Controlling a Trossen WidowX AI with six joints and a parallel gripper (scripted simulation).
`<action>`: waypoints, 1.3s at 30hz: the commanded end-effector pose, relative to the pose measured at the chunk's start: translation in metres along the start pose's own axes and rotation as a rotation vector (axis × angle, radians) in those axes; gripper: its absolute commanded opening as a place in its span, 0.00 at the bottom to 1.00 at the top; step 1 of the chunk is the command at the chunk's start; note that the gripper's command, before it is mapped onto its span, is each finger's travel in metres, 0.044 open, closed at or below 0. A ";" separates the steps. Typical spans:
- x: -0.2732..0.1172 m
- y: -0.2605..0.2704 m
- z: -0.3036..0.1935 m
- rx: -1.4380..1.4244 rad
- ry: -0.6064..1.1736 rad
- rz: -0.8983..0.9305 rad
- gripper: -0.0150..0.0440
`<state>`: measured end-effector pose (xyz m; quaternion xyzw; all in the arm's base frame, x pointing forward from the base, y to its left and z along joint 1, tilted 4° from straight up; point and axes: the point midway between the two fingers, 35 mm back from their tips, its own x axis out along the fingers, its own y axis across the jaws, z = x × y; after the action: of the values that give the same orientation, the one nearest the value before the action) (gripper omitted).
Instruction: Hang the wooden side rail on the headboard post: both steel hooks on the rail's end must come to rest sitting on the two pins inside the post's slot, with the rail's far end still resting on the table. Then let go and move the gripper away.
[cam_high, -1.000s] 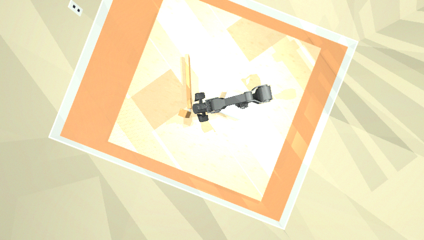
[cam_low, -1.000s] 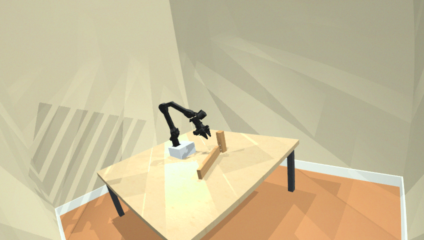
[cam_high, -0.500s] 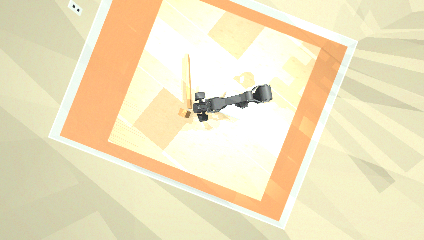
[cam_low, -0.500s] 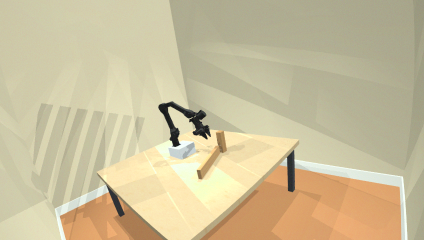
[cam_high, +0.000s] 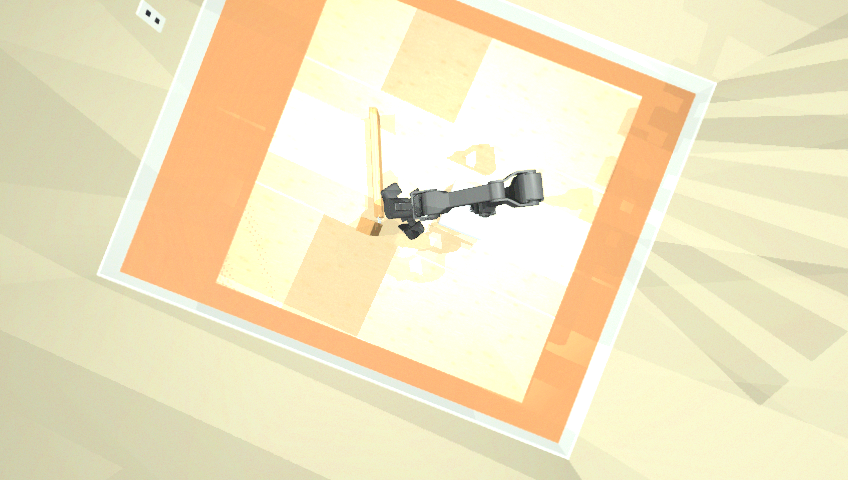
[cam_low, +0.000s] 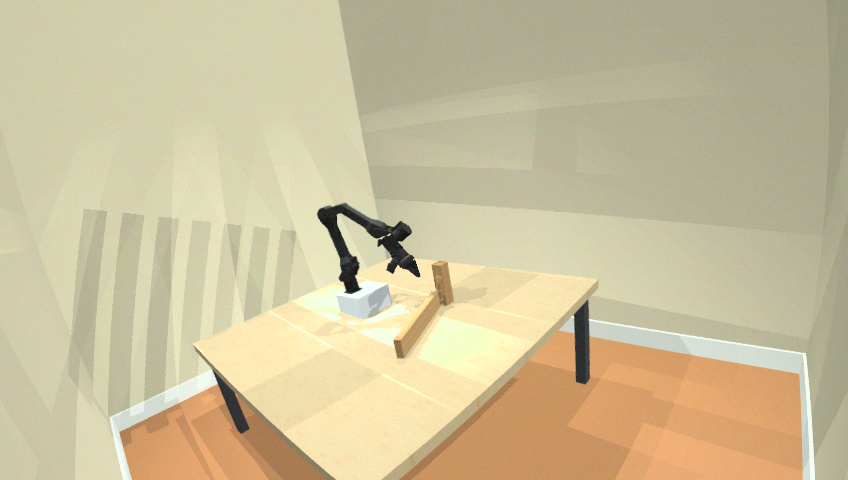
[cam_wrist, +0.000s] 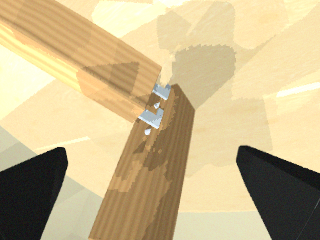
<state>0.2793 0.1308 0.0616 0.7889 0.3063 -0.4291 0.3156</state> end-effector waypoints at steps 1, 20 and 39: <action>0.010 0.004 0.007 -0.384 0.038 -0.063 1.00; 0.015 0.019 0.014 -1.528 0.336 -0.019 1.00; 0.011 0.030 0.018 -2.315 0.530 0.294 1.00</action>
<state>0.2968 0.1131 0.0594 0.3586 0.5507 0.0809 0.7494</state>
